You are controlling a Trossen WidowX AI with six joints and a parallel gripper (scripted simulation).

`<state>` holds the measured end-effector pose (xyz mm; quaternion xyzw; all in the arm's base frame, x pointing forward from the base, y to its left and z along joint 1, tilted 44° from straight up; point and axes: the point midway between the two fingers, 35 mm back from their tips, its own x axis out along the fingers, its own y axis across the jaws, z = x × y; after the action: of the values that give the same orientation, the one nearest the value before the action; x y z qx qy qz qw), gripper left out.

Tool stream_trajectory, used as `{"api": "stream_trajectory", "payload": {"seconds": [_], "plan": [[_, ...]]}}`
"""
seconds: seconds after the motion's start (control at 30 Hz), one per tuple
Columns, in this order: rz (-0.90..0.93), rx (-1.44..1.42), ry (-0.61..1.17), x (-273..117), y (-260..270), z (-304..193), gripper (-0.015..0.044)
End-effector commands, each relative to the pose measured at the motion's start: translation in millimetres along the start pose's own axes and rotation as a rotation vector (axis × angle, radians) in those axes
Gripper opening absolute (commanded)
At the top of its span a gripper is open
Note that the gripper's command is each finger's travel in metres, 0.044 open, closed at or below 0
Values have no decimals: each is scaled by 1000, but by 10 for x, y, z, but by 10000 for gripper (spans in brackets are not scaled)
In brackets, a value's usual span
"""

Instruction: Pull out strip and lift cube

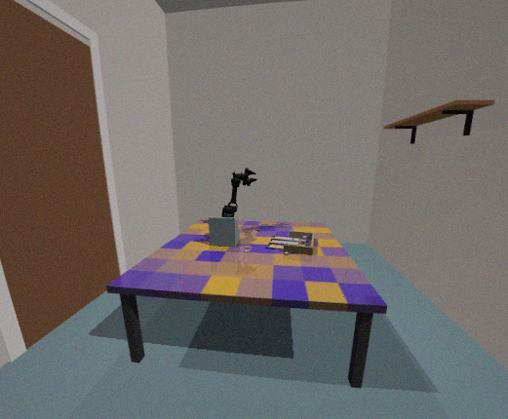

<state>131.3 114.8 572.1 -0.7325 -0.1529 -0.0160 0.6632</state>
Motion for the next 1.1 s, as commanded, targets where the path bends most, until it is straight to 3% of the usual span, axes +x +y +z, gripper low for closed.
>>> {"api": "stream_trajectory", "payload": {"seconds": [0.0,0.47,0.77,1.07], "plan": [[-3,5,1,-3,-1,-23,400],[-190,596,-7,-109,431,-1584,400],[-136,1123,0,136,1432,-2345,400],[25,1633,74,457,2794,-2512,400]]}}
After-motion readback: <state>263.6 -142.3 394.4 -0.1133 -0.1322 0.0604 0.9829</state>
